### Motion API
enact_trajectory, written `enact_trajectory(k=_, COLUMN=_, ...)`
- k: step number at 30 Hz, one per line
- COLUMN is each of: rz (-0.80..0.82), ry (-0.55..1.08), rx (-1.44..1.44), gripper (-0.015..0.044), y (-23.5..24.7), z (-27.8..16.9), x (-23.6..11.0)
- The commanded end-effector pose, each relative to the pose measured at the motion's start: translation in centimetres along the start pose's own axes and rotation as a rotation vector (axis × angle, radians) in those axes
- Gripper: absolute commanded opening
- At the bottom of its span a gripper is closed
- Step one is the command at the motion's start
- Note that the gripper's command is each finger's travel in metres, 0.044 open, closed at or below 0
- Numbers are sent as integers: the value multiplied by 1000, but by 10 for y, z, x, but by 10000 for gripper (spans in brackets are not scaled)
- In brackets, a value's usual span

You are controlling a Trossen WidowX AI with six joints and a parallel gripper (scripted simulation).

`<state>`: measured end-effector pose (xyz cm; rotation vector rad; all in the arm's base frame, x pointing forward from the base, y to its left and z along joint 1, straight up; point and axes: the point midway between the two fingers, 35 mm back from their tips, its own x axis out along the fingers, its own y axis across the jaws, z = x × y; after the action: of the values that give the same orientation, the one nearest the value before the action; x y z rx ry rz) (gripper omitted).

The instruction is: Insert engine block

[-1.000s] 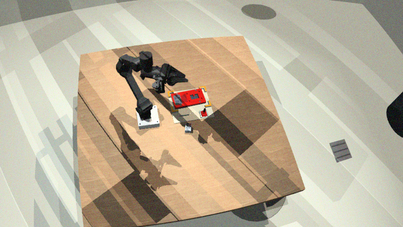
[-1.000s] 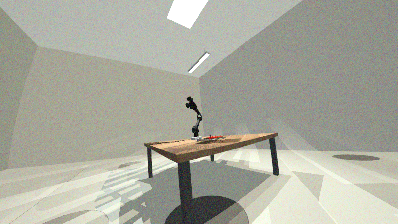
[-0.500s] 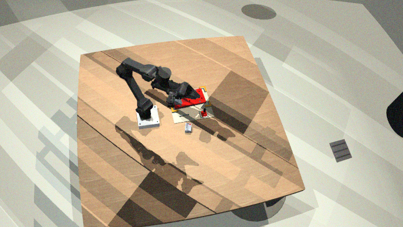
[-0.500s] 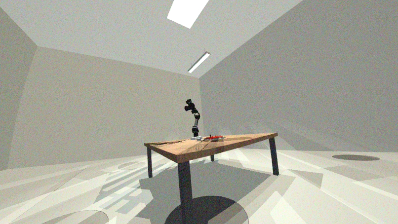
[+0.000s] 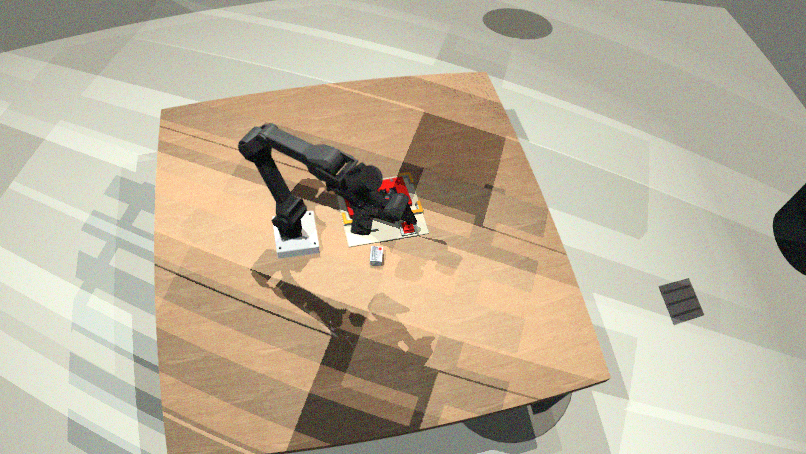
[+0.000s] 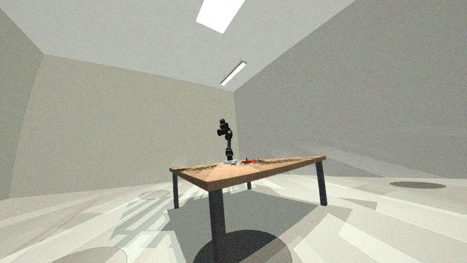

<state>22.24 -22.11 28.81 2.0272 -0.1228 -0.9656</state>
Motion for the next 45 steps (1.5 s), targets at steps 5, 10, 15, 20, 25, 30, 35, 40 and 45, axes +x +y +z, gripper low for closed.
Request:
enact_trajectory(k=5, rz=-226, ry=-50, rx=-96, gripper=440, y=-44, z=6, x=40)
enact_trajectory(k=10, rz=-365, ry=-78, rx=-158, gripper=440, y=-72, z=10, x=58)
enact_trajectory(k=15, rz=-502, ry=-102, rx=-228, gripper=440, y=-100, z=14, x=71)
enact_trajectory(k=20, rz=-637, ry=-120, rx=-303, gripper=440, y=-128, z=17, x=80)
enact_trajectory(k=25, rz=-773, ry=-135, rx=-385, gripper=440, y=-154, z=21, x=85)
enact_trajectory(k=30, rz=-905, ry=-144, rx=-469, gripper=440, y=-179, z=24, x=87)
enact_trajectory(k=35, rz=-922, ry=-145, rx=-481, gripper=440, y=-183, z=22, x=87)
enact_trajectory(k=40, rz=-923, ry=-145, rx=-481, gripper=440, y=-200, z=30, x=102)
enact_trajectory(k=45, rz=-923, ry=-145, rx=-481, gripper=440, y=-209, z=34, x=108)
